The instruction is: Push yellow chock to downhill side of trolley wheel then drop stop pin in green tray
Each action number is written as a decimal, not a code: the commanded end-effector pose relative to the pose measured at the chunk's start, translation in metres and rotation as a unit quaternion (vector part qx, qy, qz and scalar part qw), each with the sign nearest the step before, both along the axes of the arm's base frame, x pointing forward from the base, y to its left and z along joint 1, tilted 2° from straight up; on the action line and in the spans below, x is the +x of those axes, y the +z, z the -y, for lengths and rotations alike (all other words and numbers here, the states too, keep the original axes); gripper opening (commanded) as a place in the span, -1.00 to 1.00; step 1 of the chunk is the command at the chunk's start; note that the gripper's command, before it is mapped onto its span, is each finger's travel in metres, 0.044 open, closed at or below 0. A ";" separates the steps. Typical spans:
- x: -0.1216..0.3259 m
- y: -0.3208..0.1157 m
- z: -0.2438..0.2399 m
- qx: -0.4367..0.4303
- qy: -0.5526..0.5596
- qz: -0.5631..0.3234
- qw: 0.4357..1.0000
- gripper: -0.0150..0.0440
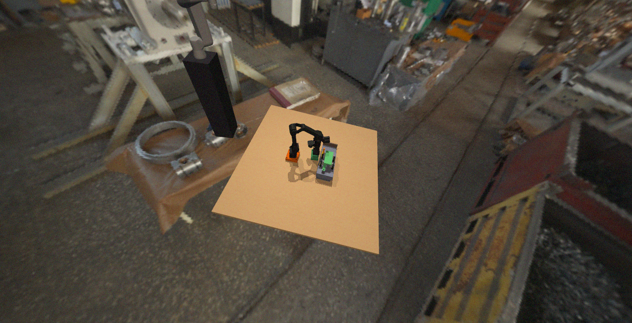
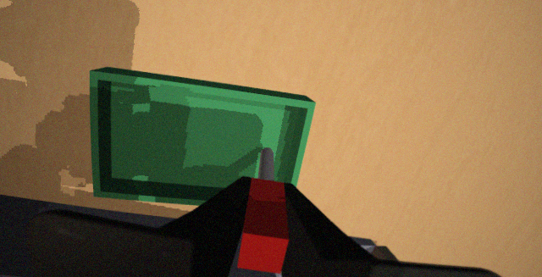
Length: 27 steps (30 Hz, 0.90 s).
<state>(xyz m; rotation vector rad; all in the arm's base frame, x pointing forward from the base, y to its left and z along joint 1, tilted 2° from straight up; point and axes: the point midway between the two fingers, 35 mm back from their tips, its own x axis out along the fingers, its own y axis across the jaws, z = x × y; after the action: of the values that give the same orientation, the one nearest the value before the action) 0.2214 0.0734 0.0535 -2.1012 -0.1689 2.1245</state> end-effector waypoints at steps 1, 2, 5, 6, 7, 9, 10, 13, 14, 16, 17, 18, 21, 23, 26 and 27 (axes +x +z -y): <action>-0.001 -0.004 -0.003 0.003 -0.002 -0.001 1.000 -0.49; -0.001 -0.004 -0.003 0.003 -0.002 -0.001 1.000 -0.49; -0.001 -0.004 -0.003 0.003 -0.002 -0.001 1.000 -0.22; -0.001 -0.005 -0.002 0.003 -0.002 -0.001 1.000 -0.14; -0.001 -0.005 -0.002 0.003 -0.002 -0.001 1.000 -0.05; -0.001 -0.005 0.000 0.003 -0.002 -0.001 1.000 0.13; -0.001 -0.005 0.001 0.003 -0.002 -0.001 1.000 0.15; -0.001 -0.006 0.003 0.003 -0.002 -0.001 1.000 0.15; -0.001 -0.006 0.004 0.003 -0.002 -0.001 1.000 0.15; -0.001 -0.007 0.006 0.003 -0.002 -0.001 1.000 0.15; -0.001 -0.007 0.007 0.003 -0.002 -0.001 1.000 0.15; -0.001 -0.007 0.007 0.003 -0.002 -0.001 1.000 0.15; -0.001 -0.008 0.010 0.003 -0.002 -0.001 1.000 0.15; -0.001 -0.009 0.011 0.003 -0.002 -0.001 1.000 0.15; -0.001 -0.010 0.014 0.002 -0.002 -0.001 1.000 0.15; -0.001 -0.010 0.014 0.002 -0.002 -0.001 1.000 0.15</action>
<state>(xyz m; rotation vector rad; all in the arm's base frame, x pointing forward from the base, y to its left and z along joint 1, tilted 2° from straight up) 0.2212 0.0600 0.0445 -2.0976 -0.1586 2.1208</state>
